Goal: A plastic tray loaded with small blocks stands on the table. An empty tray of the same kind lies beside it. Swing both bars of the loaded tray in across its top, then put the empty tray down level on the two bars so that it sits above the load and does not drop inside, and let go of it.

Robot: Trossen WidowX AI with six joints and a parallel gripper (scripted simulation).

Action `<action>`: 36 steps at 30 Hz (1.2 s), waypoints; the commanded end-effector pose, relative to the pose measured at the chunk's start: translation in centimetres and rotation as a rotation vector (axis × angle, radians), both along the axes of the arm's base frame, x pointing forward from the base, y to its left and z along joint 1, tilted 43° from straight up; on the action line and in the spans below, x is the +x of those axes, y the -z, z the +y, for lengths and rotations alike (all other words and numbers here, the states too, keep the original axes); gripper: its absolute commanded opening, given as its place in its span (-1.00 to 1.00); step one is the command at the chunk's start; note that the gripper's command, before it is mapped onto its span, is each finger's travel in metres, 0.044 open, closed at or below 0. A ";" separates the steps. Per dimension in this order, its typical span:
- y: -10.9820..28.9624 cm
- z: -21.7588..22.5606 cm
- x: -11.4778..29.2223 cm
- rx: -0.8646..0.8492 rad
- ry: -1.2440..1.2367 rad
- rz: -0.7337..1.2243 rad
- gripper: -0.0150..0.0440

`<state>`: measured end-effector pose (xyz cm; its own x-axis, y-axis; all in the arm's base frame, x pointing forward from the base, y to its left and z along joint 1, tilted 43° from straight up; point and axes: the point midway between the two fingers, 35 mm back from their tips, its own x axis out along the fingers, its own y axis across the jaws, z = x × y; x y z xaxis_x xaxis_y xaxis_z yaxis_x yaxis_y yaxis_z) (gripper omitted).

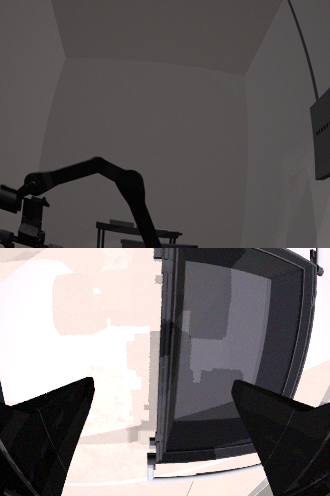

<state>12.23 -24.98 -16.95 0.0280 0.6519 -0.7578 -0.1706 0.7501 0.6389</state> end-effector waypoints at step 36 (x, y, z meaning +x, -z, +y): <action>6.5 5.7 0.1 0.002 -0.011 -0.001 0.24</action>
